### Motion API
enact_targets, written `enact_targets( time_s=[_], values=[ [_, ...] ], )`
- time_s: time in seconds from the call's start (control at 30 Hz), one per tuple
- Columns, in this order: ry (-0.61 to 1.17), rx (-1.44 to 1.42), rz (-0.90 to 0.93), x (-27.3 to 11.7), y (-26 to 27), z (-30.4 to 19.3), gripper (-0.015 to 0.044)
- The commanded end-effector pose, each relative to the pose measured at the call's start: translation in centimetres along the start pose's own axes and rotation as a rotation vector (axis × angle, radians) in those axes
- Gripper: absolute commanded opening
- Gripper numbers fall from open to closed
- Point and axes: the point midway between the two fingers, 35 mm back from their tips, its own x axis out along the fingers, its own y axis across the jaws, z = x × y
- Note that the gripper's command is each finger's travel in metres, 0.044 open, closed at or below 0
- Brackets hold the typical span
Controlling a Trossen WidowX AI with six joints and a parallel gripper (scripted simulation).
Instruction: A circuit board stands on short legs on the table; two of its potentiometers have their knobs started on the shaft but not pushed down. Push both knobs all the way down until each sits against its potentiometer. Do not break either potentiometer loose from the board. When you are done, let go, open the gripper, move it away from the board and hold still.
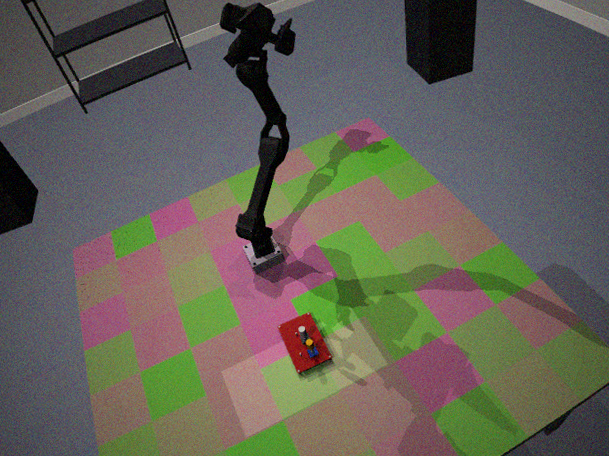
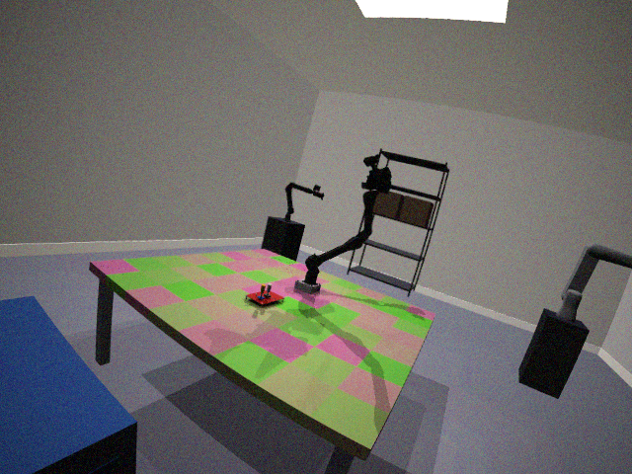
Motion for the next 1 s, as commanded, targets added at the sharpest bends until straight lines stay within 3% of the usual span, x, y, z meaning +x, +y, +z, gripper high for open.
enact_targets(
  time_s=[0.0, 0.47, 0.97],
  values=[
    [0.0, 0.002, -0.002, 0.0, -0.1, -0.1, 0.0374],
    [0.072, 0.252, -0.154, 0.6, -9.5, -8.9, 0.0006],
    [0.267, 0.554, -0.237, 1.9, -14.1, -22.7, 0.0]
  ],
)
